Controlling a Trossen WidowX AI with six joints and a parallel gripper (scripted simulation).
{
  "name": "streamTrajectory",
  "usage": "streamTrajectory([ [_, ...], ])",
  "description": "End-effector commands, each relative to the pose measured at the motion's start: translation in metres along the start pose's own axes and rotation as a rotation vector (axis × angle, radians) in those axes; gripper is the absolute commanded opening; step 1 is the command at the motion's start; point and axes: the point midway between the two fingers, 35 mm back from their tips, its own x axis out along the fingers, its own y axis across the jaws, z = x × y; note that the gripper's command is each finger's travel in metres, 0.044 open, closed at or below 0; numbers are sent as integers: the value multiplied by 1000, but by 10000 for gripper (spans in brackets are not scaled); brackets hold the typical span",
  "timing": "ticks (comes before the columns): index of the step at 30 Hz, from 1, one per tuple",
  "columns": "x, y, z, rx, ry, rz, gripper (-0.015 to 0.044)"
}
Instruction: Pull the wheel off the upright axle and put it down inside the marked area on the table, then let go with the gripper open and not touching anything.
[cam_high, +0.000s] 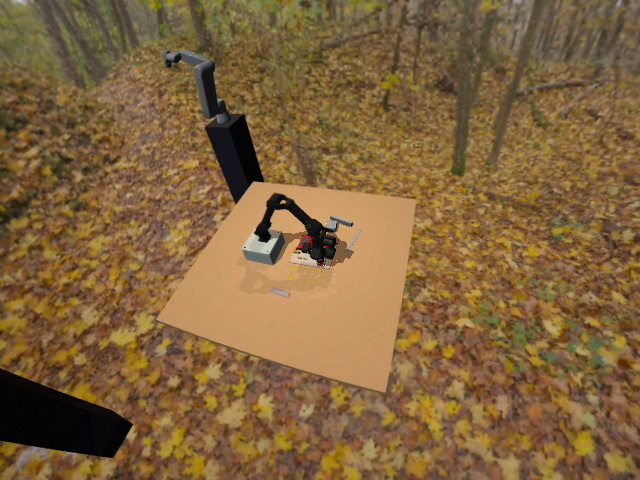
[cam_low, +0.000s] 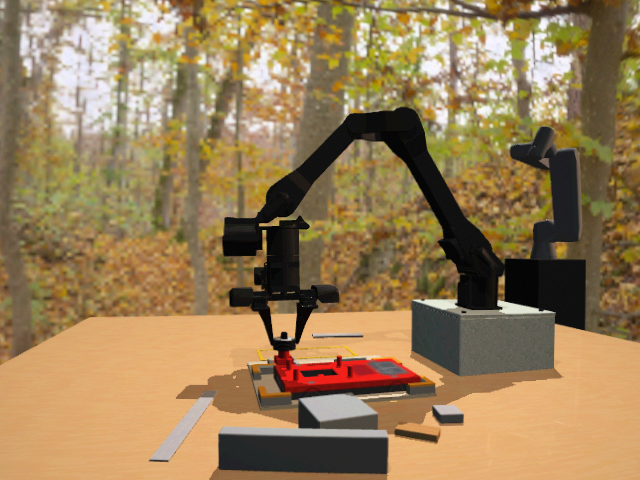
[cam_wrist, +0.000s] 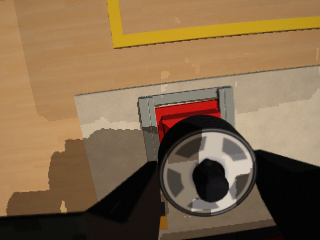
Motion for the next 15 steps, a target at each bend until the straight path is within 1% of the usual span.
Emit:
streamTrajectory([
  [1,-14,-2,0,1,-2,7,0],
  [15,-19,-2,0,1,-3,9,0],
])
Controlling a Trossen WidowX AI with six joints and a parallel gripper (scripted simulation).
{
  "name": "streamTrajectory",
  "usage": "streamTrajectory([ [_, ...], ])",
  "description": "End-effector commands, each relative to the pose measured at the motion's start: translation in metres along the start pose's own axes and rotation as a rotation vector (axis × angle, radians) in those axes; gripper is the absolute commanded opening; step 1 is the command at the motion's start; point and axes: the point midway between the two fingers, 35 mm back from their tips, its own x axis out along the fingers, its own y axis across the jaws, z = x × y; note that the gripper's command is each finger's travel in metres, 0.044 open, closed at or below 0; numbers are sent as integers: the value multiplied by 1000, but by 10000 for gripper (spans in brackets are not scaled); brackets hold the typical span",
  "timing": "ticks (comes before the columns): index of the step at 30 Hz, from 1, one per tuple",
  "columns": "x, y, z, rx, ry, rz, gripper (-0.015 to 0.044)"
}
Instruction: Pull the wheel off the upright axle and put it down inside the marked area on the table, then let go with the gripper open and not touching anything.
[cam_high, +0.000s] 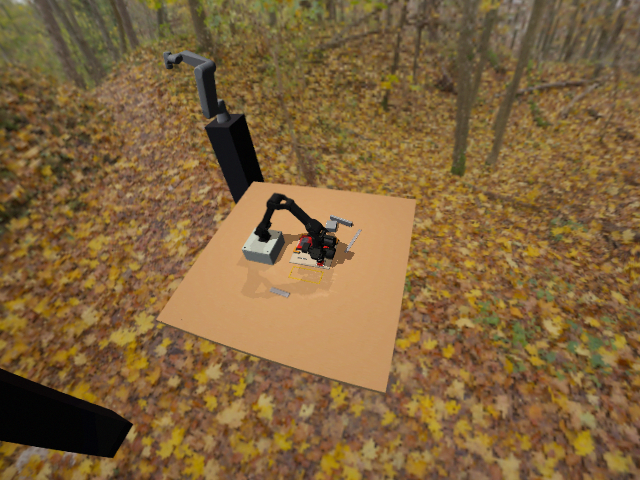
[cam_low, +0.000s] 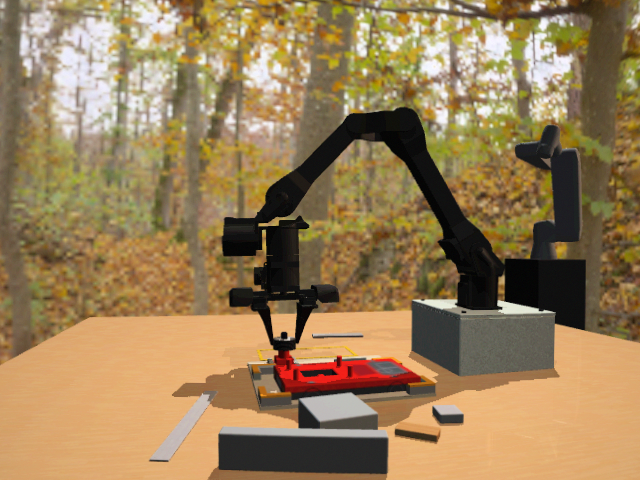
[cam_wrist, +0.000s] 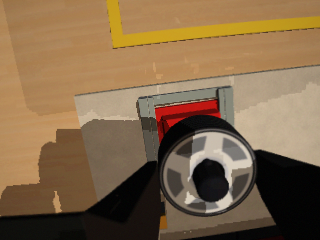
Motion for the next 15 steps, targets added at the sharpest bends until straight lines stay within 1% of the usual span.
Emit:
streamTrajectory([
  [1,-18,-3,0,1,-3,9,0],
  [15,-22,-3,0,2,-4,11,0],
])
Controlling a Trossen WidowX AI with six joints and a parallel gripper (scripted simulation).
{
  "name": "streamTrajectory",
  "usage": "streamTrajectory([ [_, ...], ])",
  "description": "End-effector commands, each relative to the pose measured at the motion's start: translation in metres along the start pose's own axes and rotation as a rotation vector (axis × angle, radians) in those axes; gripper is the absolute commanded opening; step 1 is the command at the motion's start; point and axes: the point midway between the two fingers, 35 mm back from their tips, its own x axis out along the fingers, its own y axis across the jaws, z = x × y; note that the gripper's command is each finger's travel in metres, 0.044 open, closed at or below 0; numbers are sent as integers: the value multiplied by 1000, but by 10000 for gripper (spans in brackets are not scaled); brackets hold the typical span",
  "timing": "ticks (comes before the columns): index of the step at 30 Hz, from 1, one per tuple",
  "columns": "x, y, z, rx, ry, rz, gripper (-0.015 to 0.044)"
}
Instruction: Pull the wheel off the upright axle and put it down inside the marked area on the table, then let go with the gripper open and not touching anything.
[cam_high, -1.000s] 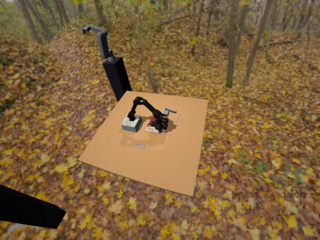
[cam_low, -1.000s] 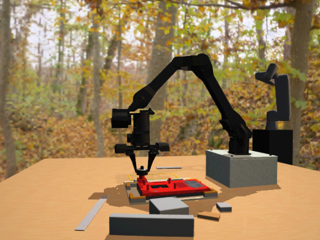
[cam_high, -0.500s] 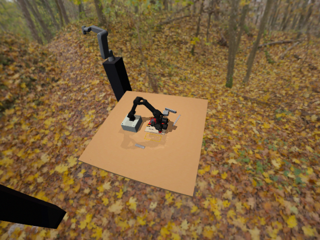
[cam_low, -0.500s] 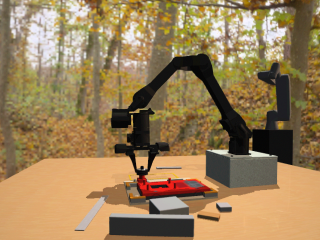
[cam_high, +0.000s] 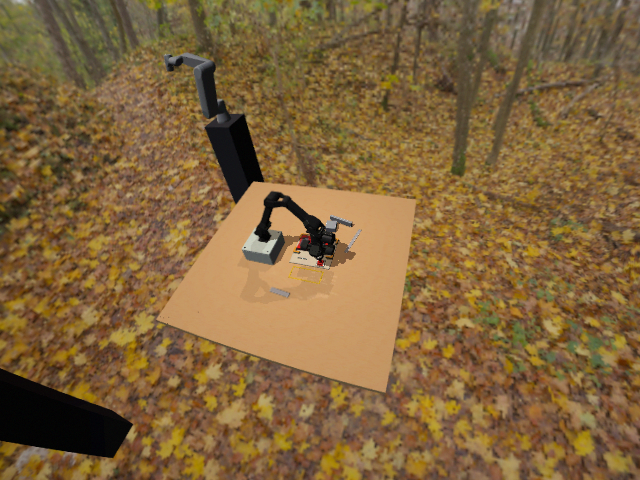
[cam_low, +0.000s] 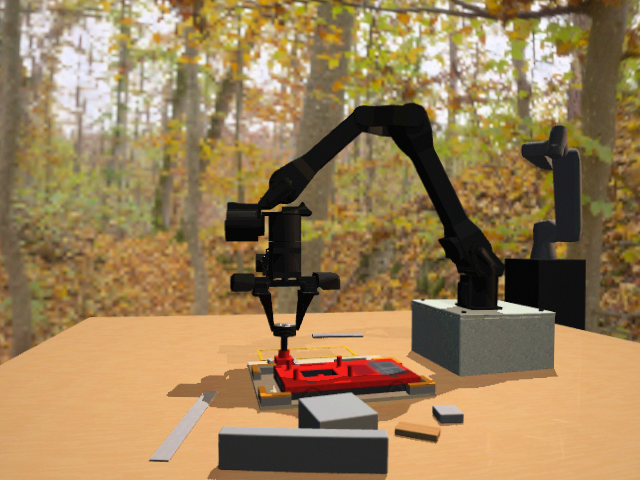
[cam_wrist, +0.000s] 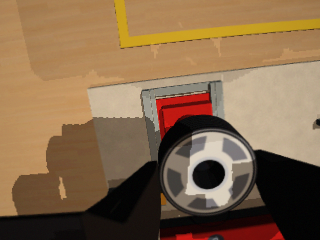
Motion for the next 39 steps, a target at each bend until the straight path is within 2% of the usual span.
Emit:
streamTrajectory([
  [1,-4,0,0,2,0,5,0],
  [21,-11,0,0,2,-1,7,0],
  [31,-46,-5,-1,2,-1,7,0],
  [32,-37,-5,0,1,0,-3,0],
  [39,-40,-18,32,1,-3,-1,0],
])
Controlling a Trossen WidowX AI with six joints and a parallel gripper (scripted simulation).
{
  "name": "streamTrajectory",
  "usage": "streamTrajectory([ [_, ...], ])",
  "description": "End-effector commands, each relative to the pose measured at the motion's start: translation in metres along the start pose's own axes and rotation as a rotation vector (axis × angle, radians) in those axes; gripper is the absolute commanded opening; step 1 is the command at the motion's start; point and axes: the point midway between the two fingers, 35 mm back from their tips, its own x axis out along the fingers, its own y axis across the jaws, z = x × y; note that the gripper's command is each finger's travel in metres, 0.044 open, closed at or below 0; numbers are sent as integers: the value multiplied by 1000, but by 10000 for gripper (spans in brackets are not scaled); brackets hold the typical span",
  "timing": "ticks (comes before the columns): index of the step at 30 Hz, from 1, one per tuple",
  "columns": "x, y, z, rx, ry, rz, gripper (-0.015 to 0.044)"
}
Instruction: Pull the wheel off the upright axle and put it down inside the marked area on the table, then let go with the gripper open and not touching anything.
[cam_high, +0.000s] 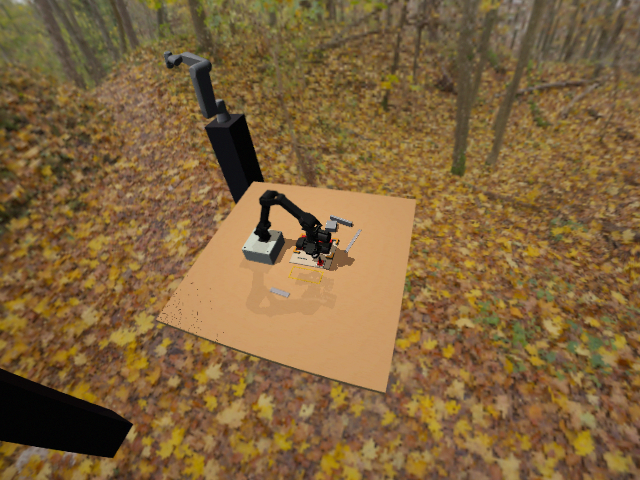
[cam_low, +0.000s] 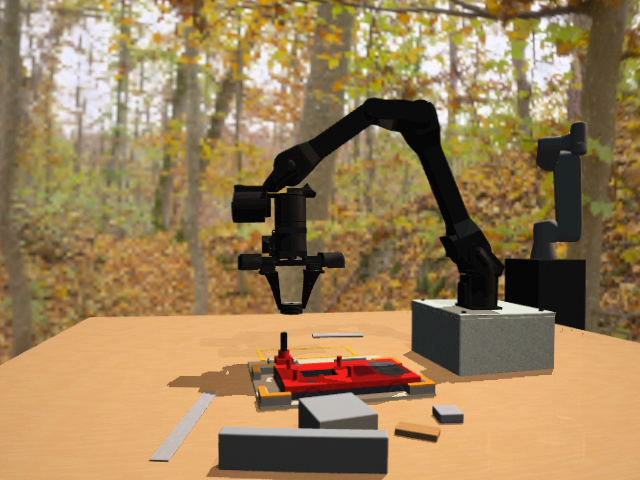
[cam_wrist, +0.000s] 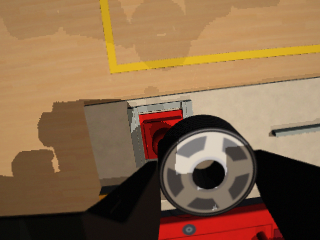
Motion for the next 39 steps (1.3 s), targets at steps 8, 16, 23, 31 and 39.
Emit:
streamTrajectory([
  [8,-7,-23,48,0,-9,16,0],
  [16,-9,-44,77,4,-12,16,0],
  [23,7,-44,78,4,-12,16,0],
  [31,37,-41,80,4,-12,16,0],
  [39,87,-42,79,4,-11,16,0],
])
